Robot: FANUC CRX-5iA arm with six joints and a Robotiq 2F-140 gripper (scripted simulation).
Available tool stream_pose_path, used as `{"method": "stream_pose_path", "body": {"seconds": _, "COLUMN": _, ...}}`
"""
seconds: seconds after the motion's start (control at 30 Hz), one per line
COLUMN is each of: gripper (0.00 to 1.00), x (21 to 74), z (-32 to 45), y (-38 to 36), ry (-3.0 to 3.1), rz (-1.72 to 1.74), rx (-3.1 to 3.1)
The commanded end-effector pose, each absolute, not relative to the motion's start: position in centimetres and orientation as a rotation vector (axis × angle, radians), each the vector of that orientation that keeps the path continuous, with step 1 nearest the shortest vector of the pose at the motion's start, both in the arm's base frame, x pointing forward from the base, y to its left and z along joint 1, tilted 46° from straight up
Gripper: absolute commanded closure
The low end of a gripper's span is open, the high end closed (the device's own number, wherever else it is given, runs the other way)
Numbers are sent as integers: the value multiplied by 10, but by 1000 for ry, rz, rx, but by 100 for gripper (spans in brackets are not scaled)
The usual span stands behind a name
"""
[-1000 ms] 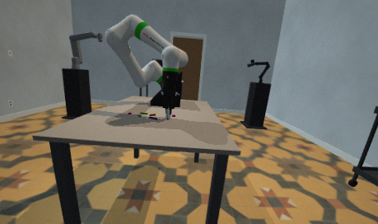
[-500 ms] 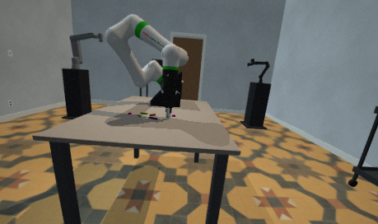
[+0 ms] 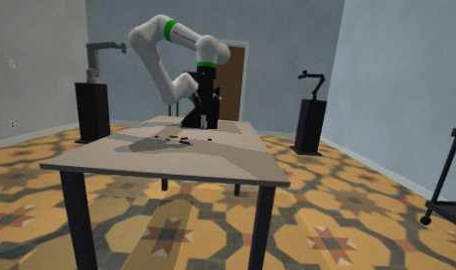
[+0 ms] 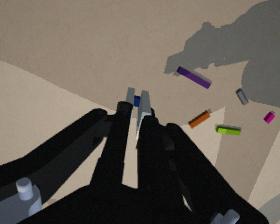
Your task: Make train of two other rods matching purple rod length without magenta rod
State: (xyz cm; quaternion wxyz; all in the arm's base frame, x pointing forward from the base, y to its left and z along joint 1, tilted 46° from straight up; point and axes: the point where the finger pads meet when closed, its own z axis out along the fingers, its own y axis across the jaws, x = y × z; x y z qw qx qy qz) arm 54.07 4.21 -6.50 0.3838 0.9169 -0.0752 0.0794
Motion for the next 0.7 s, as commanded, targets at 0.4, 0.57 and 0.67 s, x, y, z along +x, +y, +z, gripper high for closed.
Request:
{"method": "stream_pose_path", "body": {"seconds": 0.4, "gripper": 97, "x": 536, "z": -62, "y": 57, "ry": -92, "rz": 160, "rx": 2339}}
{"method": "stream_pose_path", "body": {"seconds": 0.57, "gripper": 97, "x": 530, "z": -74, "y": 67, "ry": 89, "rz": 83, "rx": 2336}}
{"method": "stream_pose_path", "body": {"seconds": 0.67, "gripper": 97, "x": 524, "z": -82, "y": 74, "ry": 222, "rz": 26, "rx": 2325}}
